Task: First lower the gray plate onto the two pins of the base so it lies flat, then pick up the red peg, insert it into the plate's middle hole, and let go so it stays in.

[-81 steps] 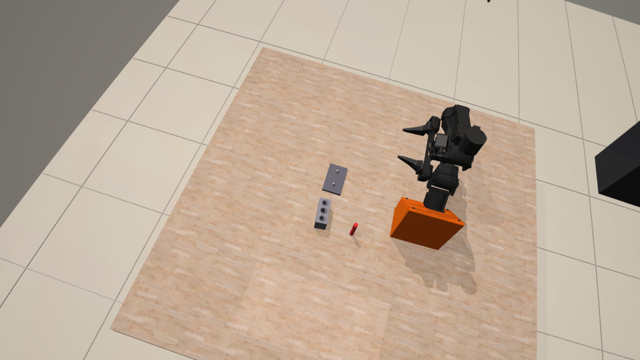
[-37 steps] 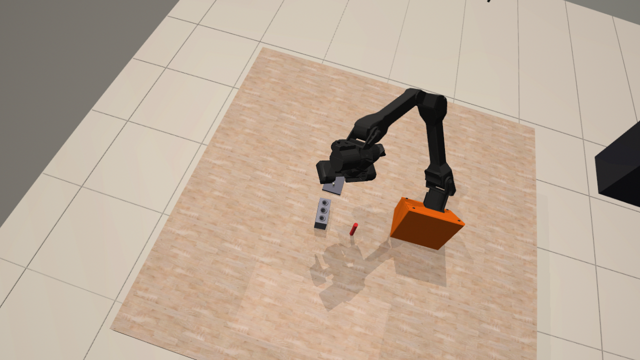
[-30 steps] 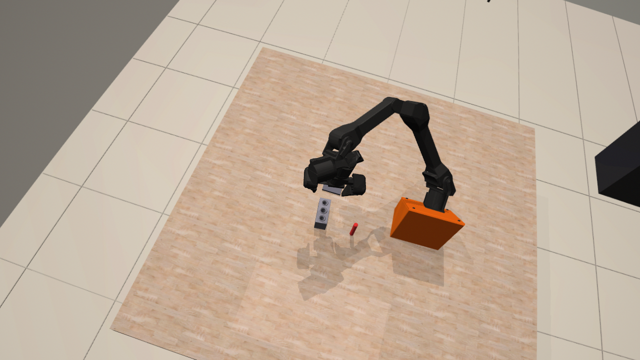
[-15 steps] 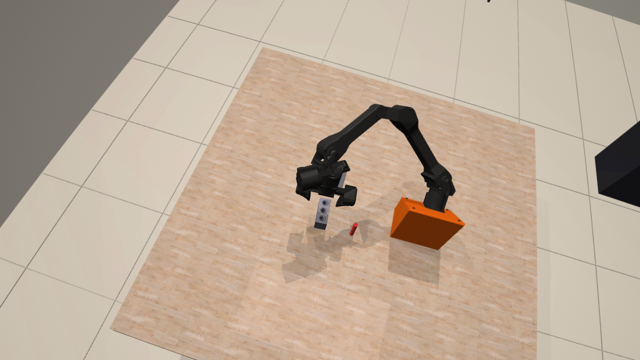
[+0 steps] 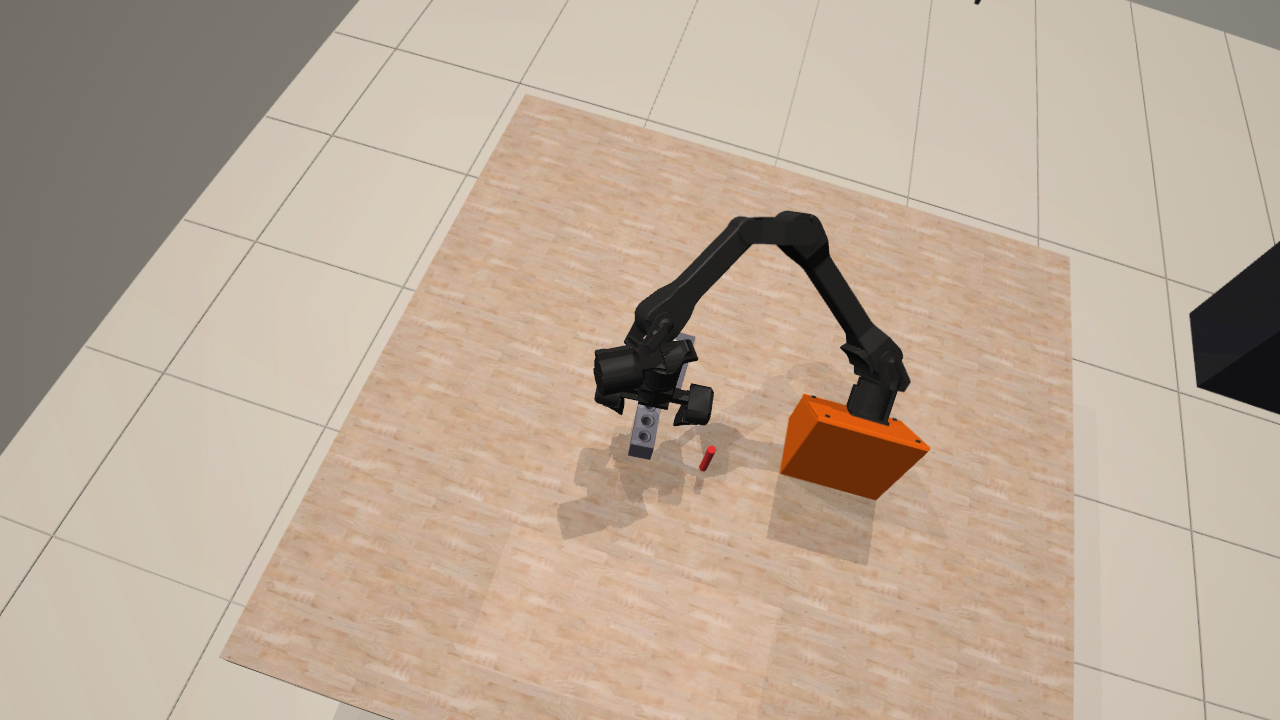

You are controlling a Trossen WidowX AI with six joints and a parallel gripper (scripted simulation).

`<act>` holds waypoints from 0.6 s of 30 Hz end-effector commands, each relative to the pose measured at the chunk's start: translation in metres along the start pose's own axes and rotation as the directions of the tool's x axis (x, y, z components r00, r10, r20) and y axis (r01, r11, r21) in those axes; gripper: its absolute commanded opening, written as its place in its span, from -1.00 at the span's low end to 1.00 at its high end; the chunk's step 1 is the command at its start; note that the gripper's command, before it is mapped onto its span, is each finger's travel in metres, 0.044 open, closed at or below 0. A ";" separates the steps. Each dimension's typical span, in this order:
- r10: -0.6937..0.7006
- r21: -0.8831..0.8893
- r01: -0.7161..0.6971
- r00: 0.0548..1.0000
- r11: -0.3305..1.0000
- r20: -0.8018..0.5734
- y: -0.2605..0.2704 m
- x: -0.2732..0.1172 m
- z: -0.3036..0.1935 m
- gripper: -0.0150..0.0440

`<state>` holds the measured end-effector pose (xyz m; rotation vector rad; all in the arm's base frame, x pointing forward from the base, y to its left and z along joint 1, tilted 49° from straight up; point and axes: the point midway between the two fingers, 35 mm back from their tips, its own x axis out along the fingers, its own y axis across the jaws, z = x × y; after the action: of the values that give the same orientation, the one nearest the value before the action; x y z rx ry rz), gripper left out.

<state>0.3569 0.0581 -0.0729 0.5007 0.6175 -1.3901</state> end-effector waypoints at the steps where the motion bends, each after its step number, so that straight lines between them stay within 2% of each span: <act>1: 0.001 -0.005 -0.001 1.000 1.000 0.006 0.000 0.007 0.001 1.00; 18: 0.001 -0.005 -0.001 1.000 1.000 0.006 0.001 0.034 0.001 1.00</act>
<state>0.3607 0.0378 -0.0906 0.5041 0.6154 -1.3874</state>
